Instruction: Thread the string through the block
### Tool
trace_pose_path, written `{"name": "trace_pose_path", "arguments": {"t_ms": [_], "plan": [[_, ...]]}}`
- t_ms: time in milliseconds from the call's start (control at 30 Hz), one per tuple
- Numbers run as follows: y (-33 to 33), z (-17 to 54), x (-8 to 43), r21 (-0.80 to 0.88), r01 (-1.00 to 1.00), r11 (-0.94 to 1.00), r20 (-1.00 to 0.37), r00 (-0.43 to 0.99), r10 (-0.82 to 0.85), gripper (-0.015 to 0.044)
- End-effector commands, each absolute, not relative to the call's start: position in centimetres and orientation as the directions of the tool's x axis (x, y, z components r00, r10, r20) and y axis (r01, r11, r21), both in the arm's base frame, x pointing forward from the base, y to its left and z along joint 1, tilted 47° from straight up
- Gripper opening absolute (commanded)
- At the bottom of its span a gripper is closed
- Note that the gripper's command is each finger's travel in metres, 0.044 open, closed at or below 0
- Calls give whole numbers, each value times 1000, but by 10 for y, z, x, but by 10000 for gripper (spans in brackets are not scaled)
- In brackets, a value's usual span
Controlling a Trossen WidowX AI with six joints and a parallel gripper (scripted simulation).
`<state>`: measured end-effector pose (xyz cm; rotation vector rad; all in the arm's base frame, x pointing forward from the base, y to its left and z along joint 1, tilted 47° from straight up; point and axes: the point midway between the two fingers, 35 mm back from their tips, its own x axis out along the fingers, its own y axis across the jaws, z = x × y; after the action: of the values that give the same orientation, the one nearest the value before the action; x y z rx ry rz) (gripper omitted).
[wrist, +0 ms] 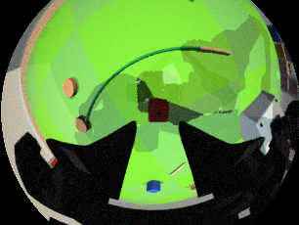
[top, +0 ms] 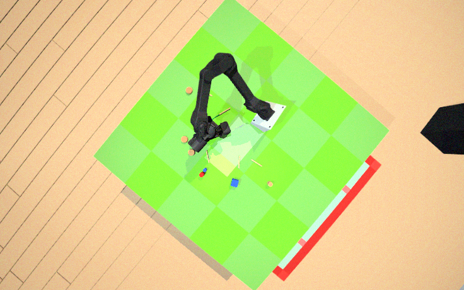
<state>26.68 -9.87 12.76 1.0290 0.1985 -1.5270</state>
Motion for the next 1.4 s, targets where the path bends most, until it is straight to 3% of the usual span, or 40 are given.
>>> {"name": "trace_pose_path", "arguments": {"t_ms": [0,1167,1367], "plan": [[-103,121,266,412,874,-259,-689,112,-716,236],[-131,96,269,414,873,-257,-685,113,-719,236],[-132,98,269,420,870,-259,-681,112,-724,79]]}}
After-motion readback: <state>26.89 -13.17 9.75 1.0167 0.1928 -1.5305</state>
